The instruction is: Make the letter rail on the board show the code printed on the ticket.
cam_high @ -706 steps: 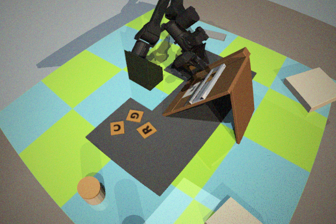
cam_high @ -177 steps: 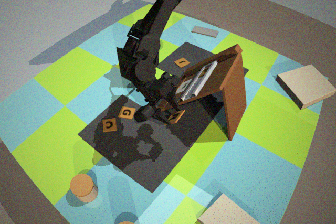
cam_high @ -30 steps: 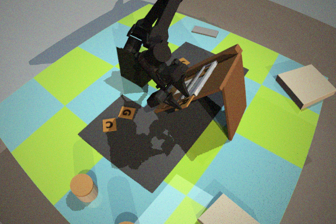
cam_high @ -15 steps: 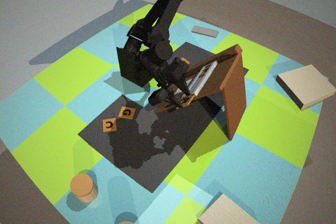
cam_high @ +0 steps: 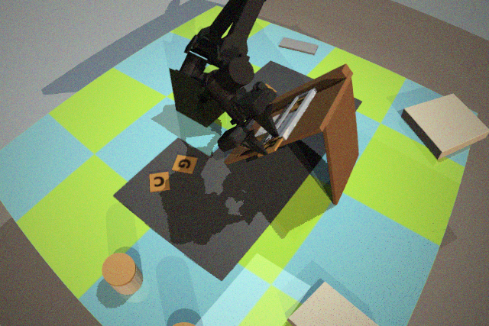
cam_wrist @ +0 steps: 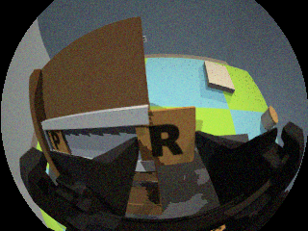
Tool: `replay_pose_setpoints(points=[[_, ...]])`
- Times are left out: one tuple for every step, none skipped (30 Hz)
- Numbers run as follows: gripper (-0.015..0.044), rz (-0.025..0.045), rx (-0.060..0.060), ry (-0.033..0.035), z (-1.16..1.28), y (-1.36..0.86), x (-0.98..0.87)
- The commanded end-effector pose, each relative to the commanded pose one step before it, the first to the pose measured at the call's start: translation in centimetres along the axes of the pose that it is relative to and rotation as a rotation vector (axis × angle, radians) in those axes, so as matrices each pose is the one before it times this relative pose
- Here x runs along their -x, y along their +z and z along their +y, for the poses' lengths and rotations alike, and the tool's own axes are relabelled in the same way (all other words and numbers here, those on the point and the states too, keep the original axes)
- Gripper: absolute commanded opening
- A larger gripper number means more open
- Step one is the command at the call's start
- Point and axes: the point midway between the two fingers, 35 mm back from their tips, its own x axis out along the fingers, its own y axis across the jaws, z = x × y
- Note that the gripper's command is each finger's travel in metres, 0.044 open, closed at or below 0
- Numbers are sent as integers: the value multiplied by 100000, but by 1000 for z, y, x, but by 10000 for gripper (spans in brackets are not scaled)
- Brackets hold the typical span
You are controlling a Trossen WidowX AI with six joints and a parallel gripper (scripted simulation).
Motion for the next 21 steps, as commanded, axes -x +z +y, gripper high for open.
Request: replay_pose_setpoints(points=[[0, 310, -777, -366, 260, -252, 18], [0, 1, -3, 1, 50, -1, 0], [0, 1, -3, 1, 50, -1, 0], [0, 1, -3, 1, 50, -1, 0], [0, 1, -3, 1, 50, -1, 0], [0, 1, -3, 1, 50, -1, 0], [0, 1, -3, 1, 50, -1, 0], [0, 1, -3, 1, 50, -1, 0], [0, 1, -3, 1, 50, -1, 0], [0, 1, -3, 1, 50, -1, 0], [0, 1, -3, 1, 50, -1, 0], [0, 1, -3, 1, 50, -1, 0], [0, 1, -3, 1, 50, -1, 0], [0, 1, -3, 1, 50, -1, 0], [0, 1, -3, 1, 50, -1, 0], [0, 1, -3, 1, 50, -1, 0], [0, 1, -3, 1, 50, -1, 0], [0, 1, -3, 1, 50, -1, 0], [0, 1, -3, 1, 50, -1, 0], [0, 1, -3, 1, 50, -1, 0], [0, 1, -3, 1, 50, -1, 0]])
